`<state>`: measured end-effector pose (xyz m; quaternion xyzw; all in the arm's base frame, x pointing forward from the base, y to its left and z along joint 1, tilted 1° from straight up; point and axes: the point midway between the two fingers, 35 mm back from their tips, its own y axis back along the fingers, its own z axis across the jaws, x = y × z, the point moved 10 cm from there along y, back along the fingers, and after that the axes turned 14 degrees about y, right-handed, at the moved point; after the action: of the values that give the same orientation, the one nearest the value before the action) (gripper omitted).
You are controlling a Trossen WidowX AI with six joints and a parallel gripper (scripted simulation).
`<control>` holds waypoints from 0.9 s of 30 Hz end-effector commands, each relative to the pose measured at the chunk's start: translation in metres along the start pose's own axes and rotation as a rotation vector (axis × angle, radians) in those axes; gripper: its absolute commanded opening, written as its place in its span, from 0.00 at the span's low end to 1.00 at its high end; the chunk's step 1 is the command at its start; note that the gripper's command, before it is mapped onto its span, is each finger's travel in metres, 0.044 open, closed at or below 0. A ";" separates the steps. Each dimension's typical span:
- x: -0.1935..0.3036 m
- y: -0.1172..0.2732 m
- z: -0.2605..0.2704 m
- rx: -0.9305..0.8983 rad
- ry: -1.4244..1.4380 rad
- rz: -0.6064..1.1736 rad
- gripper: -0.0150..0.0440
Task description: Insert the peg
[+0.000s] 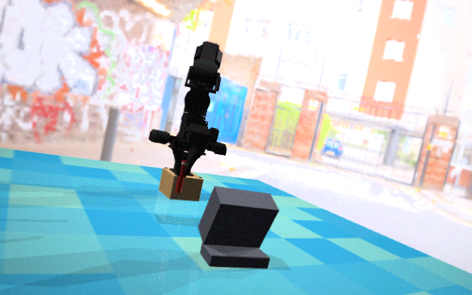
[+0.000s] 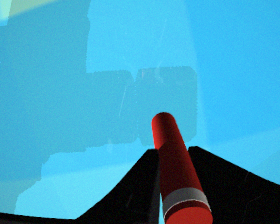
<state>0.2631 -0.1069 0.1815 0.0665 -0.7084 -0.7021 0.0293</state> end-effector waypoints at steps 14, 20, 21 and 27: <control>0.001 -0.006 0.009 0.043 0.002 -0.088 0.25; 0.001 -0.009 0.012 0.059 0.002 -0.120 0.25; 0.001 -0.009 0.013 0.061 0.002 -0.125 0.25; 0.001 -0.011 0.016 0.076 0.002 -0.156 0.25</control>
<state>0.2614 -0.0938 0.1706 0.1180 -0.7260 -0.6772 -0.0185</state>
